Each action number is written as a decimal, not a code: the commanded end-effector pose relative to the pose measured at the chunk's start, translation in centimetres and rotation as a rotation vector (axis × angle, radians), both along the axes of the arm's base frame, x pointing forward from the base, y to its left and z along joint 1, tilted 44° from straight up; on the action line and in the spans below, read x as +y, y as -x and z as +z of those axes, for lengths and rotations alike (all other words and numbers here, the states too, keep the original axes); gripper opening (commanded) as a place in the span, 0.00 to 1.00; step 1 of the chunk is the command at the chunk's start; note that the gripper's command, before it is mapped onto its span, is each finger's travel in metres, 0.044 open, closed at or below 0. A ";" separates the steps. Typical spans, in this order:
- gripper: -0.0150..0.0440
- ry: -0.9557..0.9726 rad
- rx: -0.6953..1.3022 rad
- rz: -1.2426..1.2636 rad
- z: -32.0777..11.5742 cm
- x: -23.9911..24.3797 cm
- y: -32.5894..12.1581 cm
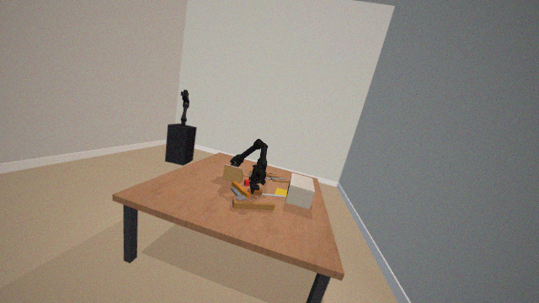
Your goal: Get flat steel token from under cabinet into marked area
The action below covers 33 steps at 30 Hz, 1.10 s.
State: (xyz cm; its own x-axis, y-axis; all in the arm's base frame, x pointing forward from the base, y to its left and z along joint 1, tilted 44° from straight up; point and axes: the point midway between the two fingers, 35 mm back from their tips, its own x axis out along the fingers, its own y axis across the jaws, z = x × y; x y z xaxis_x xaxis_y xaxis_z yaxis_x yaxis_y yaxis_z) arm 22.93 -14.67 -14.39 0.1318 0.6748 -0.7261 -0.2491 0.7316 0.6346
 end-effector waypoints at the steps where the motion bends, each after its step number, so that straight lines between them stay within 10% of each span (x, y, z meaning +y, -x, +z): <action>1: 0.25 0.000 0.007 -0.008 0.1 0.0 -0.4; 33: 0.25 -0.007 0.028 -0.035 1.3 0.3 -5.9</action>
